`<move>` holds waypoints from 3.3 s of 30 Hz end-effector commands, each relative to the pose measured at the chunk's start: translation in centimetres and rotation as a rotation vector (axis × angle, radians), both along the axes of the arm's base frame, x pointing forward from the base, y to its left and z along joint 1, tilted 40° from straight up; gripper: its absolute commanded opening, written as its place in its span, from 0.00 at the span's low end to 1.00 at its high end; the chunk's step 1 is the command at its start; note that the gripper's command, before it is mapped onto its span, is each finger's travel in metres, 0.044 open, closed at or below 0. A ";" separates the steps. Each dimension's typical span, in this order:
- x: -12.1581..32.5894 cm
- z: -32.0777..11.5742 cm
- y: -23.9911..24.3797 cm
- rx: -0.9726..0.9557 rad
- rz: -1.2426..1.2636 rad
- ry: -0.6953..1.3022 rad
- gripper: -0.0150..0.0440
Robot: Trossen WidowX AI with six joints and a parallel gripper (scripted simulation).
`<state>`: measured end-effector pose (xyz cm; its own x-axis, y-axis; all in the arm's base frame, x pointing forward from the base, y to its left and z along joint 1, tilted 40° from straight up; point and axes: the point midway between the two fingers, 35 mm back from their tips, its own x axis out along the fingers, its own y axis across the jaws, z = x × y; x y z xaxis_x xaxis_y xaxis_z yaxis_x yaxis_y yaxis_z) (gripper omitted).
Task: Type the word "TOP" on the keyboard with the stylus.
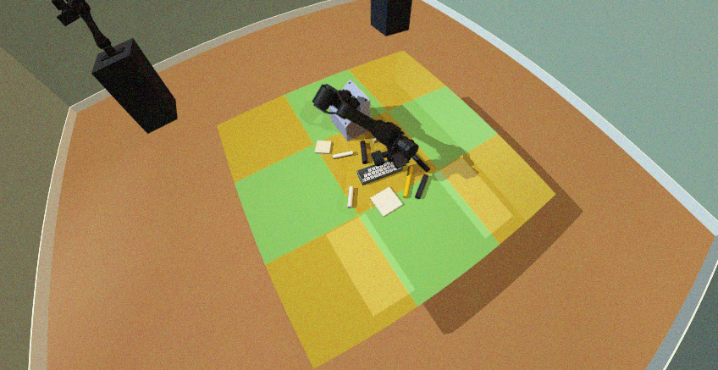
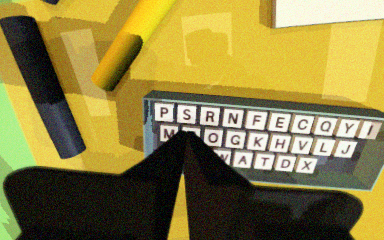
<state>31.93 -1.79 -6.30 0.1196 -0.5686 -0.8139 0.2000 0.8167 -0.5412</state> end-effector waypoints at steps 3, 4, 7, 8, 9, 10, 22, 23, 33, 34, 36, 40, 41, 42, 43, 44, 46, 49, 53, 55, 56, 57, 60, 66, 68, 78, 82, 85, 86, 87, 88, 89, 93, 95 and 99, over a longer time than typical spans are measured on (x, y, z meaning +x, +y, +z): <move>-1.6 -2.0 -0.6 -0.095 -0.004 0.096 0.25; -1.6 -2.0 -0.6 -0.095 -0.004 0.096 0.25; -1.6 -2.0 -0.6 -0.095 -0.004 0.096 0.25; -1.6 -2.0 -0.6 -0.095 -0.004 0.096 0.25; -1.6 -2.0 -0.6 -0.095 -0.004 0.096 0.25; -1.6 -2.0 -0.6 -0.095 -0.004 0.096 0.25; -2.5 2.0 -5.5 -0.098 -0.004 0.098 0.25; -2.5 2.0 -5.5 -0.098 -0.004 0.098 0.25; -2.9 4.6 -8.6 -0.098 -0.004 0.098 0.25; -3.2 5.5 -9.6 -0.099 -0.004 0.098 0.25; -3.4 6.1 -10.4 -0.102 -0.005 0.098 0.25; -3.4 6.1 -10.4 -0.102 -0.005 0.098 0.25; -3.4 6.1 -10.4 -0.102 -0.005 0.098 0.25; -3.4 6.1 -10.4 -0.102 -0.005 0.098 0.25; -3.4 6.1 -10.4 -0.102 -0.005 0.098 0.25; -3.4 6.1 -10.4 -0.102 -0.005 0.098 0.25; -3.4 6.1 -10.4 -0.102 -0.005 0.098 0.25; -4.7 5.0 -9.2 -0.100 -0.005 0.099 0.25; -6.1 4.0 -8.1 -0.100 -0.004 0.100 0.25; -6.1 4.0 -8.1 -0.100 -0.004 0.100 0.25; -6.1 4.0 -8.1 -0.100 -0.004 0.100 0.25; -6.1 4.0 -8.1 -0.100 -0.004 0.100 0.25; -6.1 4.0 -8.1 -0.100 -0.004 0.100 0.25; -5.1 1.3 -4.7 -0.093 -0.004 0.099 0.25; -5.0 -0.2 -3.0 -0.095 -0.004 0.099 0.25; -5.0 -0.8 -2.4 -0.096 -0.004 0.099 0.25; -4.9 0.8 -0.9 -0.093 -0.004 0.099 0.25; -5.1 3.6 1.4 -0.093 -0.004 0.099 0.25; -5.1 3.8 1.6 -0.093 -0.004 0.099 0.25; -5.1 3.8 1.6 -0.093 -0.004 0.099 0.25; -5.1 3.8 1.6 -0.093 -0.004 0.099 0.25; -5.1 3.8 1.6 -0.093 -0.004 0.099 0.25; -4.6 3.5 1.4 -0.093 -0.003 0.097 0.25; -4.6 3.6 1.5 -0.095 0.001 0.094 0.25; -4.6 3.6 1.5 -0.097 0.003 0.093 0.43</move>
